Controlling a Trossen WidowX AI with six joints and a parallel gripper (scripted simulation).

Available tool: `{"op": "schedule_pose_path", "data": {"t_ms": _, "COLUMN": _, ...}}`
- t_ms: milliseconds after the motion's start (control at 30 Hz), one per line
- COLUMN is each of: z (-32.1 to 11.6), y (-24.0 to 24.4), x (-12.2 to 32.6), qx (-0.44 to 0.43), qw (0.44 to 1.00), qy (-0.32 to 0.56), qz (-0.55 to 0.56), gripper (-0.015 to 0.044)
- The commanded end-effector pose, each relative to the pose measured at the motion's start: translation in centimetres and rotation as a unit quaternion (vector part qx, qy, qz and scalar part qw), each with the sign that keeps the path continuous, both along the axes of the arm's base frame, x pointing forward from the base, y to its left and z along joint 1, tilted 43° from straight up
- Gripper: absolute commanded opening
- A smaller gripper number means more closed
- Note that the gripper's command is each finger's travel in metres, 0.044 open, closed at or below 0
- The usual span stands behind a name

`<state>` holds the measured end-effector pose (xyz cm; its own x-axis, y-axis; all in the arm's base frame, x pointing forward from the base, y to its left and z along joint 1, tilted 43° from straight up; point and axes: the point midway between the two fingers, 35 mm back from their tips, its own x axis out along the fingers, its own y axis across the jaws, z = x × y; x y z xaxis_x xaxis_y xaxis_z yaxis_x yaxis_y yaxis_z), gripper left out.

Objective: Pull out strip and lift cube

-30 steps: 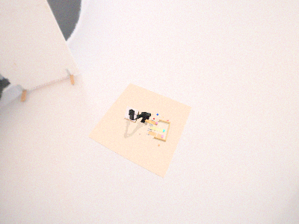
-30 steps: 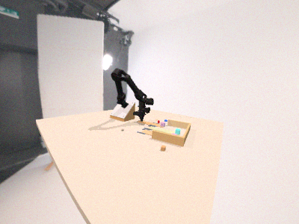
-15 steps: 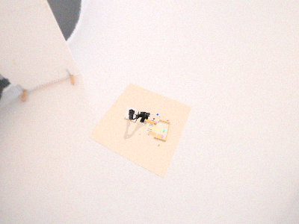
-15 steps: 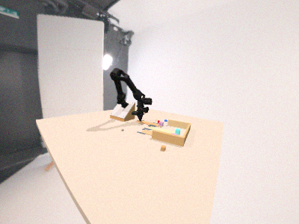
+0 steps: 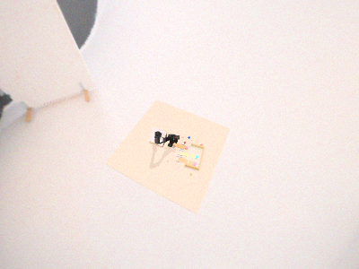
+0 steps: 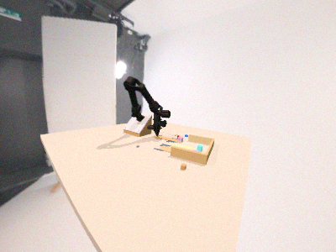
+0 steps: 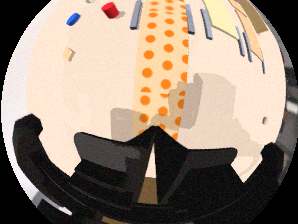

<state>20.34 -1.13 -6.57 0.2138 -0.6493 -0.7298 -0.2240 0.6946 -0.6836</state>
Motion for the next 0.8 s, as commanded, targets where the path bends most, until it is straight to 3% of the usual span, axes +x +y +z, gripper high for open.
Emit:
{"op": "schedule_pose_path", "data": {"t_ms": 0, "z": -0.2, "y": -0.6, "x": -1.0, "qx": -0.004, "qw": 1.000, "qy": 0.015, "qz": -0.006, "gripper": 0.0000}}
{"op": "schedule_pose_path", "data": {"t_ms": 767, "z": 0.1, "y": 0.1, "x": 0.0, "qx": 0.000, "qw": 1.000, "qy": 0.001, "qz": 0.000, "gripper": 0.0000}}
